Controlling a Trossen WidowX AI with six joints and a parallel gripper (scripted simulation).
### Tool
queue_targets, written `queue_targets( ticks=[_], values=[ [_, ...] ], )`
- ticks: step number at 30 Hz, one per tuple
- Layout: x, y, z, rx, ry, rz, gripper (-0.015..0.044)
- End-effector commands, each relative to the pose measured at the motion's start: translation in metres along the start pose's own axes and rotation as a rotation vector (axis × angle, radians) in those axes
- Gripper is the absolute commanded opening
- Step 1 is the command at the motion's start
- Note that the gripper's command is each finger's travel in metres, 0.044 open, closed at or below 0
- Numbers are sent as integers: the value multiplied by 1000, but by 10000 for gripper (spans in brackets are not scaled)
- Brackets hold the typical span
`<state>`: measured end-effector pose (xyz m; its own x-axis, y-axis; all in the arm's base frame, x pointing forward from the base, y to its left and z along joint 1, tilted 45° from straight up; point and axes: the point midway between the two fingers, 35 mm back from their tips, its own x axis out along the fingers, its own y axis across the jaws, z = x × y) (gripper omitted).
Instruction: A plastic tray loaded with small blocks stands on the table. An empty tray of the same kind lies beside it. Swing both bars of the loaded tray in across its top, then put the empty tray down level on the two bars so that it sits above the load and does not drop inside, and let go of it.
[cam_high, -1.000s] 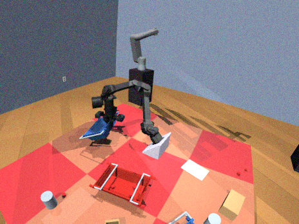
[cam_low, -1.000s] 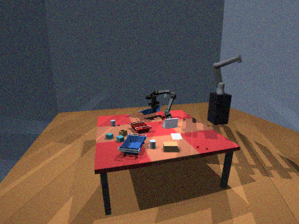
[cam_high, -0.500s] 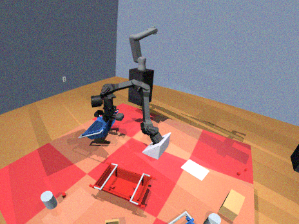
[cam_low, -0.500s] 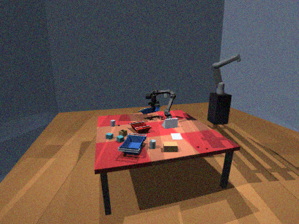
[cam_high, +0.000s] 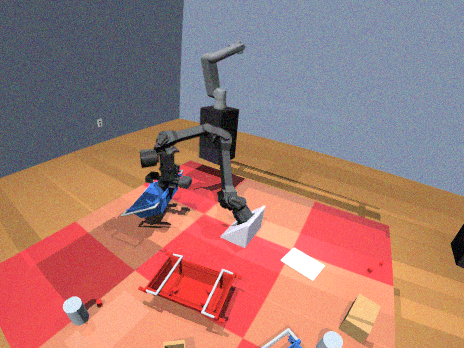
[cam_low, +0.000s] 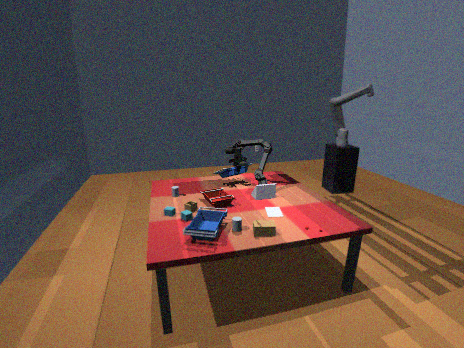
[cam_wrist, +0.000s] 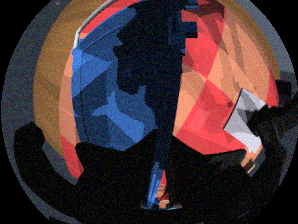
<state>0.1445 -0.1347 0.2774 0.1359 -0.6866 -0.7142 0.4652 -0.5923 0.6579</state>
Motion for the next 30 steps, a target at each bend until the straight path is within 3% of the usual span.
queue_targets(
  ticks=[1, 30],
  values=[
    [-2, 4, -10, -32, 12, 4, 0],
    [-8, -8, -122, -437, 76, -57, 0]
  ],
)
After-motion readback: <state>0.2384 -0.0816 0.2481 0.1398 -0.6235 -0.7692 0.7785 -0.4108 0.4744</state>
